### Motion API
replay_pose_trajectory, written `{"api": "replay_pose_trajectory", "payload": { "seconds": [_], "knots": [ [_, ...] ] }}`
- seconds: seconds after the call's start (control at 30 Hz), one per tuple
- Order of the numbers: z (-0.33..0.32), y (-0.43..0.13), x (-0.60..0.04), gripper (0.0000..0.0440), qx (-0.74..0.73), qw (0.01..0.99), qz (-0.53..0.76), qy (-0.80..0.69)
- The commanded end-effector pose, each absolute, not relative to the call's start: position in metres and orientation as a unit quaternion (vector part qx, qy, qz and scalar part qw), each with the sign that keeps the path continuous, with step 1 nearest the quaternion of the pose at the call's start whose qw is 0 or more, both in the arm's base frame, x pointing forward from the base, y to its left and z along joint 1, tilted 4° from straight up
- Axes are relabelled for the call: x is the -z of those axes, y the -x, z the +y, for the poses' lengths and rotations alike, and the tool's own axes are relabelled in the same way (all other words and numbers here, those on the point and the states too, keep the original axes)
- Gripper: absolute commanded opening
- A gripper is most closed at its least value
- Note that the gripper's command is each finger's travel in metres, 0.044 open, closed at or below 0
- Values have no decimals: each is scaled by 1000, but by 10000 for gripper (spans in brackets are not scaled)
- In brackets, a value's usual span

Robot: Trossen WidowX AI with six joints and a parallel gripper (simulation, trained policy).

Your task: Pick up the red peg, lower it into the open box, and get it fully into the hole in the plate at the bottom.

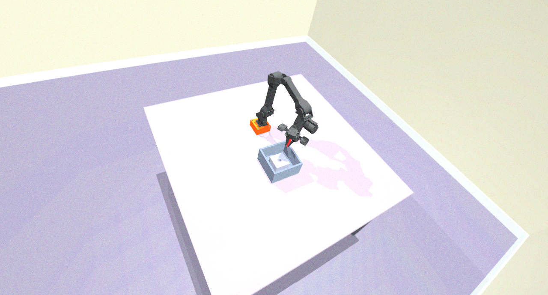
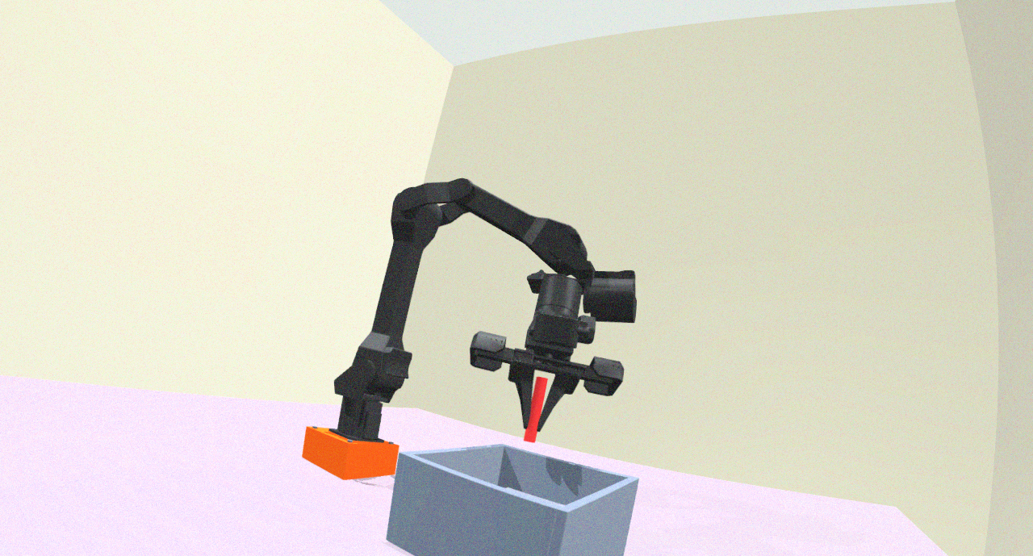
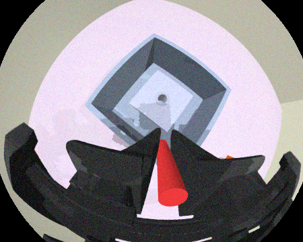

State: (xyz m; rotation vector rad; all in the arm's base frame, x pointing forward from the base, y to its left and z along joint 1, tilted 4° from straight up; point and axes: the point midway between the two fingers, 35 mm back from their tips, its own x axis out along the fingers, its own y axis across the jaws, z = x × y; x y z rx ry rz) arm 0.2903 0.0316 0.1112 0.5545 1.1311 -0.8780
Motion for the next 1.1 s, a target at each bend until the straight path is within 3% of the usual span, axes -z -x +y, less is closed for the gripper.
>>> {"api": "replay_pose_trajectory", "payload": {
  "seconds": [0.0,0.63,0.73,0.87,1.0,1.07],
  "knots": [
    [16,-303,-109,0,400,720,508,-252],
    [-31,-336,-64,3,356,711,556,-239],
    [-33,-335,-53,46,347,706,572,-234],
    [-35,-335,-40,149,338,697,588,-232],
    [-39,-343,-38,180,322,700,596,-226],
    [-40,-348,-39,233,316,698,600,-228]
  ]
}}
